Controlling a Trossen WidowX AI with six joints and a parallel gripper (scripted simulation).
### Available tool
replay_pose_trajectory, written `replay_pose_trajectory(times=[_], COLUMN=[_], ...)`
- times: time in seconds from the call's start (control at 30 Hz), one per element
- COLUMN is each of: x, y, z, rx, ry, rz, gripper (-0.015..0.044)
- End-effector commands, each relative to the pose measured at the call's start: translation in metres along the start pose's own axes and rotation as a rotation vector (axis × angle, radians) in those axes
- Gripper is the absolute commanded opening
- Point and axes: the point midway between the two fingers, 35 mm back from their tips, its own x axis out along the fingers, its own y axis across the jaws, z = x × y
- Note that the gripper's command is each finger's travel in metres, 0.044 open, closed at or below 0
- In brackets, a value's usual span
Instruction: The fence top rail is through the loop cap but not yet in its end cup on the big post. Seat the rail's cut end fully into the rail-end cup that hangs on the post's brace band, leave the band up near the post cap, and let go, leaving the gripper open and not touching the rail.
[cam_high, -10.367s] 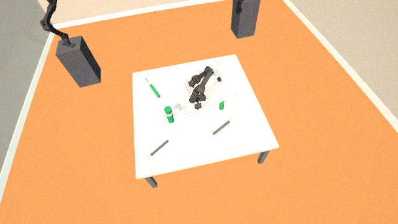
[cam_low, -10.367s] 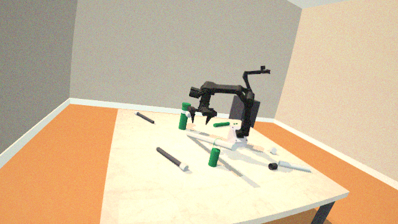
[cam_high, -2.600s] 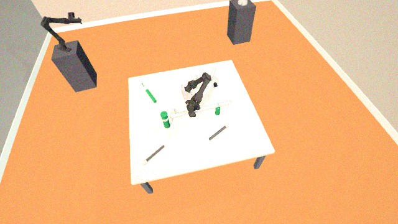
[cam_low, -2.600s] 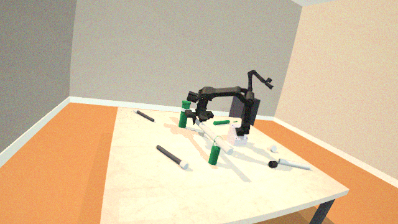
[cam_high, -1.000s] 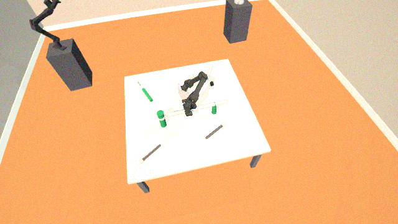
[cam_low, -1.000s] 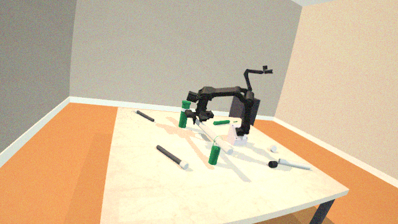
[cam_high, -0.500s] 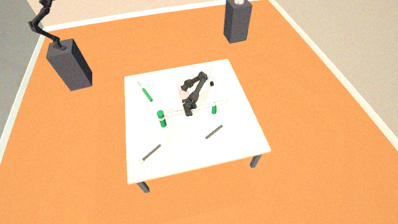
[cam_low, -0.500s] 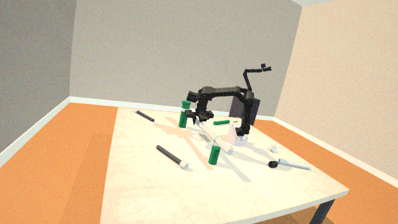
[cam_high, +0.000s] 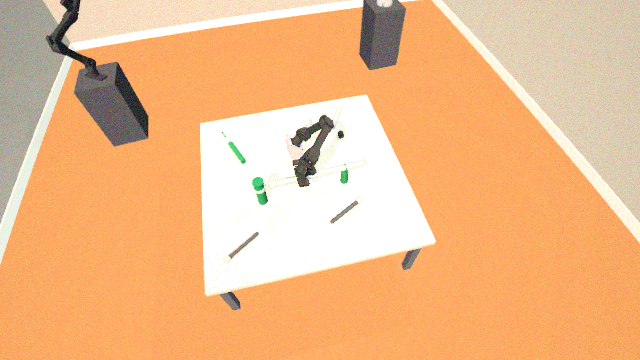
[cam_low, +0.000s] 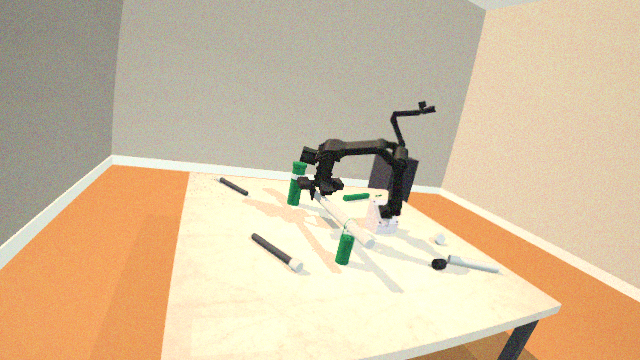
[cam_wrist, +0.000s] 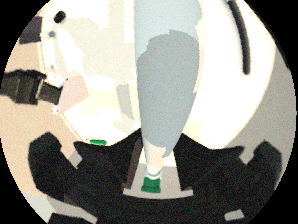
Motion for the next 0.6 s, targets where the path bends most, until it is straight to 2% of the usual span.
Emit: replay_pose_trajectory(times=[0.0, 0.57], x=[-0.002, -0.01], y=[-0.001, -0.006], z=[-0.006, -0.016], rx=[0.0, 0.0], ry=[0.004, 0.005], rz=[-0.003, -0.003], gripper=[0.0, 0.0])
